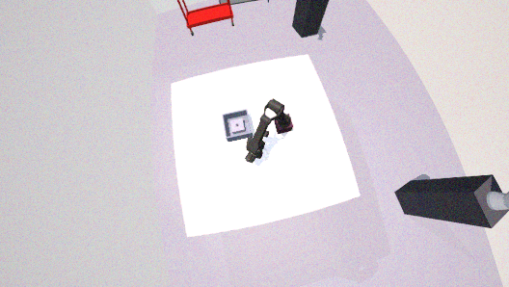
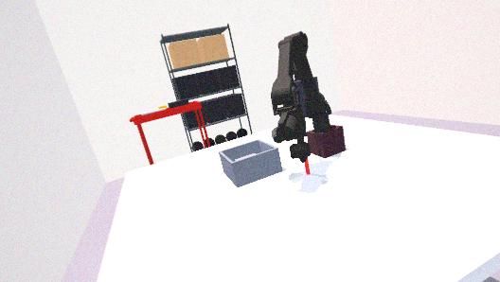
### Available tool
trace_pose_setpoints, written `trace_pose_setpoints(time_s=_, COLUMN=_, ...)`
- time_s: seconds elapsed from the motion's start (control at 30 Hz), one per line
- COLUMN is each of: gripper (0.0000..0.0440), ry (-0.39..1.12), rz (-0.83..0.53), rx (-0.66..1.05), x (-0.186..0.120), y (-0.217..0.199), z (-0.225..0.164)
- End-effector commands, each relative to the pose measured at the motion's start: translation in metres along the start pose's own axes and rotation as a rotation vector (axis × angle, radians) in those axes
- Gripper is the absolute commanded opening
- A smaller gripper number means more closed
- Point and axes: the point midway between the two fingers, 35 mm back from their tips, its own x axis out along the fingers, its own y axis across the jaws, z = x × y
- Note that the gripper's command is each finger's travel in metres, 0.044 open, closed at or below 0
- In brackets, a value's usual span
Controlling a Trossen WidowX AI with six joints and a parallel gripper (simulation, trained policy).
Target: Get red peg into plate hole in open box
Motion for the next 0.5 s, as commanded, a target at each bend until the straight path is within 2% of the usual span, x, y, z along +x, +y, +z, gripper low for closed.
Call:
trace_pose_setpoints(time_s=0.0, gripper=0.0440, ry=-0.014, rz=-0.003, rx=0.007, x=0.015, y=0.002, z=-0.001)
trace_pose_setpoints(time_s=0.13, gripper=0.0435, ry=-0.027, rz=0.005, rx=0.009, x=0.027, y=0.004, z=-0.001)
trace_pose_setpoints(time_s=0.23, gripper=0.0411, ry=-0.032, rz=0.006, rx=0.007, x=0.034, y=0.005, z=-0.001)
trace_pose_setpoints(time_s=0.3, gripper=0.0374, ry=-0.033, rz=0.006, rx=0.007, x=0.039, y=0.006, z=-0.002)
trace_pose_setpoints(time_s=0.47, gripper=0.0245, ry=-0.028, rz=-0.001, rx=0.006, x=0.050, y=0.006, z=-0.004)
